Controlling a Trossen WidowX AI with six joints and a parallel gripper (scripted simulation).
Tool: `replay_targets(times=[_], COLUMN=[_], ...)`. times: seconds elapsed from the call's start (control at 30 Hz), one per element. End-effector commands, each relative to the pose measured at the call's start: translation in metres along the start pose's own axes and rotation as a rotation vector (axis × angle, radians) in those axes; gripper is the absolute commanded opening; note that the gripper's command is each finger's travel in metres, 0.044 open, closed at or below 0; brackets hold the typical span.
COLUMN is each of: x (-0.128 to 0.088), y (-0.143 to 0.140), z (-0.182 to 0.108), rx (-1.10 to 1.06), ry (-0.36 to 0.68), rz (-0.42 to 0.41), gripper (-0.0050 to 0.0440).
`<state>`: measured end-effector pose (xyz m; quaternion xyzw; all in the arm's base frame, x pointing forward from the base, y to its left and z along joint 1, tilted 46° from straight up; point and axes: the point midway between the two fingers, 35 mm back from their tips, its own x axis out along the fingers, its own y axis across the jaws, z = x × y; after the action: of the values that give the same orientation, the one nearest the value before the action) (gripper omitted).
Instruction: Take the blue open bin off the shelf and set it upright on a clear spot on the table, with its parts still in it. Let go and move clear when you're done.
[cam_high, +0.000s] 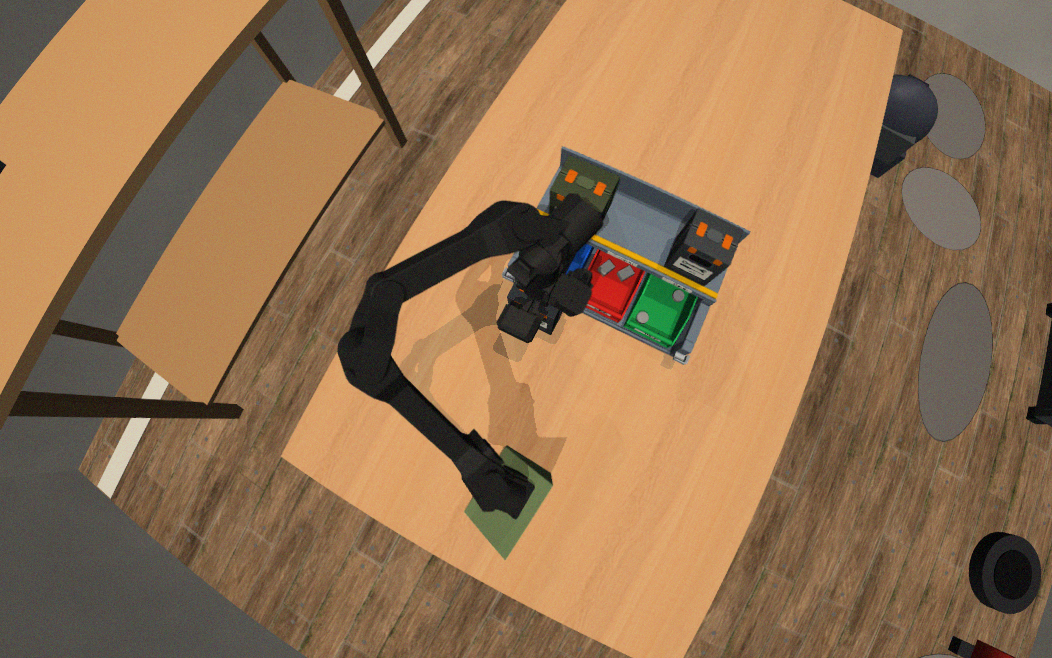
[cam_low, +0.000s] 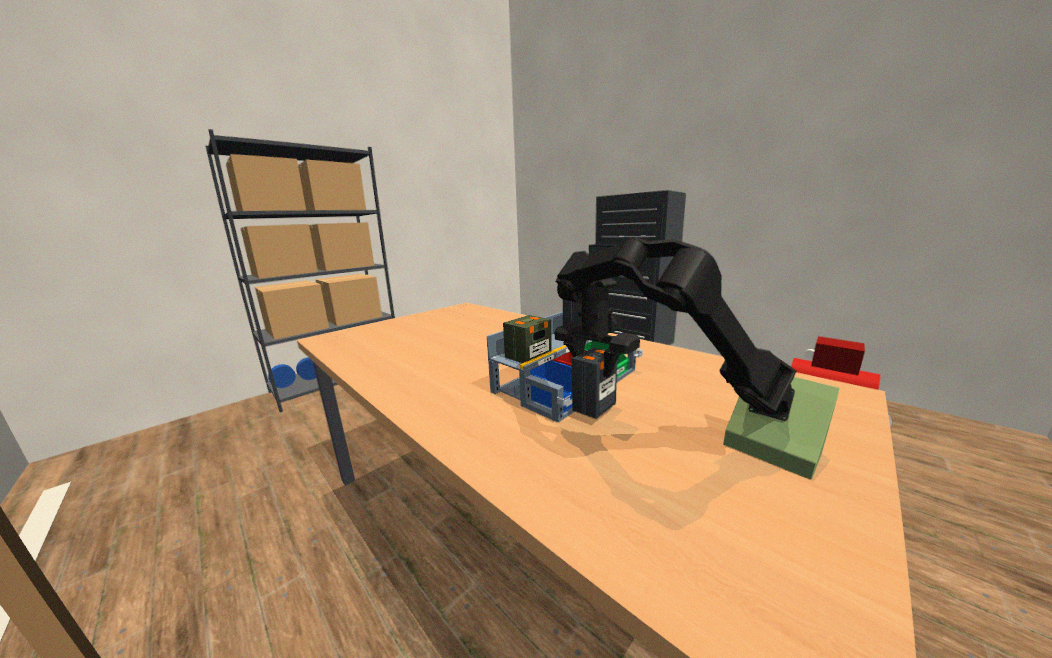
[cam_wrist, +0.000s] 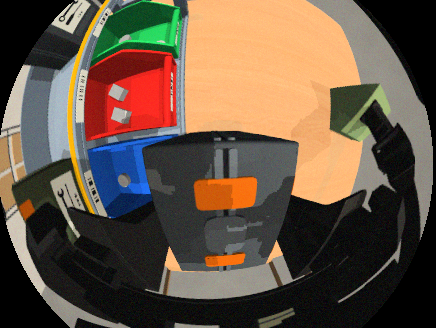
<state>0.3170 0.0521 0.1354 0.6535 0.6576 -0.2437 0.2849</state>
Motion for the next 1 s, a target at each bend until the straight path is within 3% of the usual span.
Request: replay_targets(times=[0.0, 0.97], x=[-0.0139, -0.009], y=[0.0016, 0.0012], z=[-0.0016, -0.0027], rx=[-0.007, -0.01], ry=[-0.01, -0.007], rz=[0.044, 0.028], gripper=[0.0, 0.0])
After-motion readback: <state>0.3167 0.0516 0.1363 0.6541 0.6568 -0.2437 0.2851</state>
